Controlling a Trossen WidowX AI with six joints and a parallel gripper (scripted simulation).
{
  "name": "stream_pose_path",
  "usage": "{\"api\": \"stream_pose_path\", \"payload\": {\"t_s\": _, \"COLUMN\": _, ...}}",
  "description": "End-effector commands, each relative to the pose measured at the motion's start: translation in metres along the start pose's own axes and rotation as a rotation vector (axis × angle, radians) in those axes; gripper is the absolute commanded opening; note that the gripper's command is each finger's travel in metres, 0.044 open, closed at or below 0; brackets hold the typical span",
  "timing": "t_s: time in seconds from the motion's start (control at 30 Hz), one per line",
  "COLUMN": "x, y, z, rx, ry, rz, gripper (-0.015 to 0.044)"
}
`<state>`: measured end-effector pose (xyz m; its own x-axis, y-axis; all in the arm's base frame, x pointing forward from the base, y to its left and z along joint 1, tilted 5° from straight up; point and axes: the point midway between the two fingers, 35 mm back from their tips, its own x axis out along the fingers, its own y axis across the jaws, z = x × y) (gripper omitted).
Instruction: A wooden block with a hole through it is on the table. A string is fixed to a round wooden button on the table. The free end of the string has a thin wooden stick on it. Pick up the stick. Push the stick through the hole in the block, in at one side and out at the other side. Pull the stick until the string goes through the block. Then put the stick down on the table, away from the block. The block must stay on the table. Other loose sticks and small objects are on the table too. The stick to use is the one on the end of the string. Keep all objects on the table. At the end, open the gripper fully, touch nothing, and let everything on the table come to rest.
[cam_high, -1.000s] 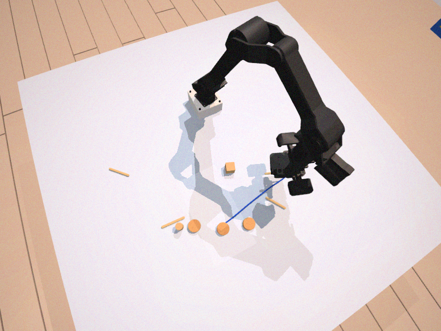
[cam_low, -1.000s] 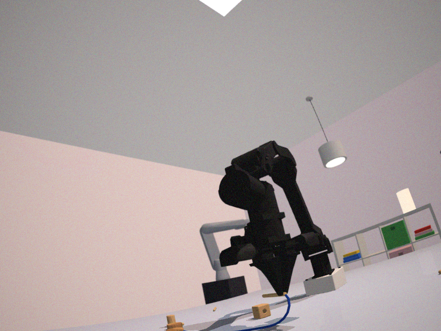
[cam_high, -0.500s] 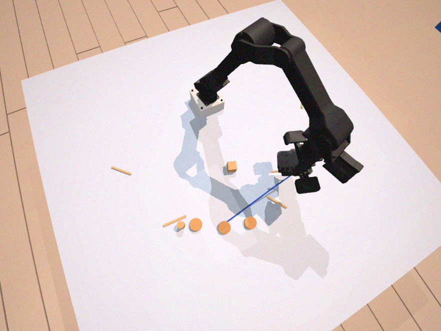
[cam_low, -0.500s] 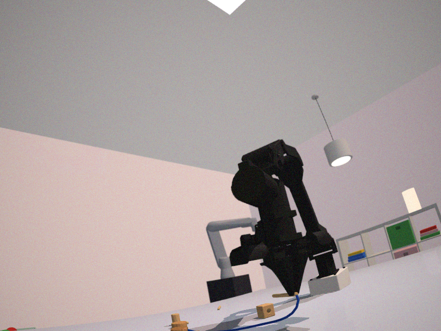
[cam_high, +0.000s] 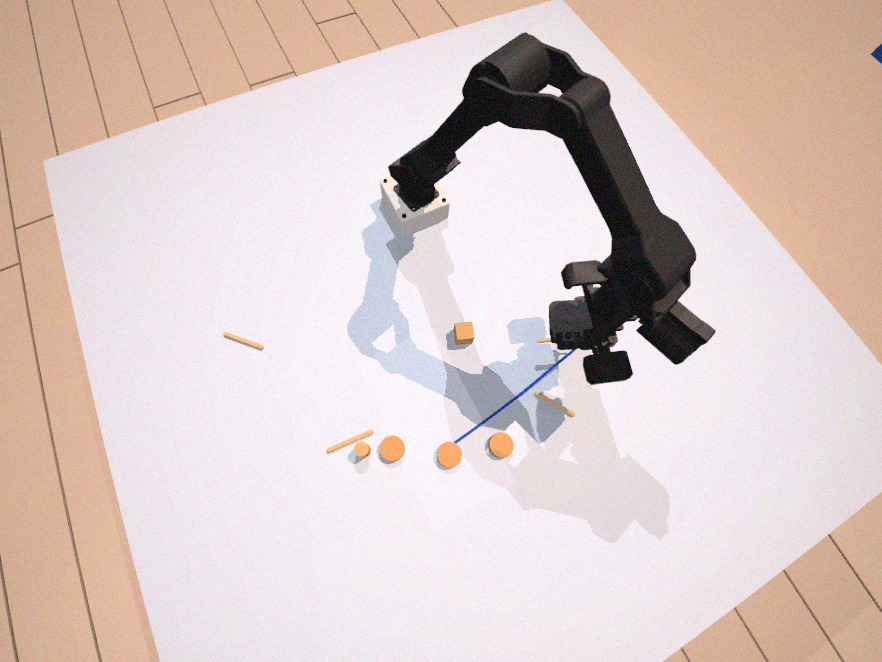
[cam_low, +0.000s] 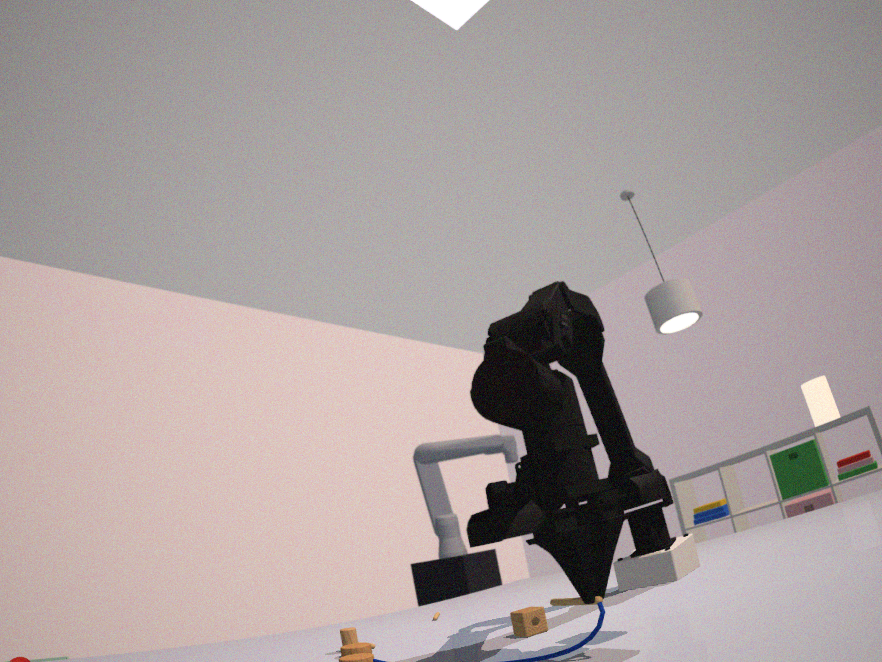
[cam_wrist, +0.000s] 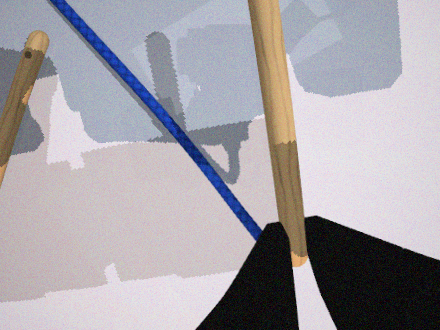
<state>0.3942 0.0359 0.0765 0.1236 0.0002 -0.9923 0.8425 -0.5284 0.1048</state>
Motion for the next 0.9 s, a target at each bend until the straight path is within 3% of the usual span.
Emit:
{"api": "stream_pose_path", "payload": {"t_s": 0.0, "x": 0.001, "y": -0.002, "z": 0.001, "rx": 0.005, "ry": 0.003, "rz": 0.006, "gripper": 0.0000}}
{"api": "stream_pose_path", "payload": {"t_s": 0.87, "x": 0.022, "y": -0.024, "z": 0.014, "rx": 0.005, "ry": 0.000, "rz": 0.004, "gripper": 0.0000}}
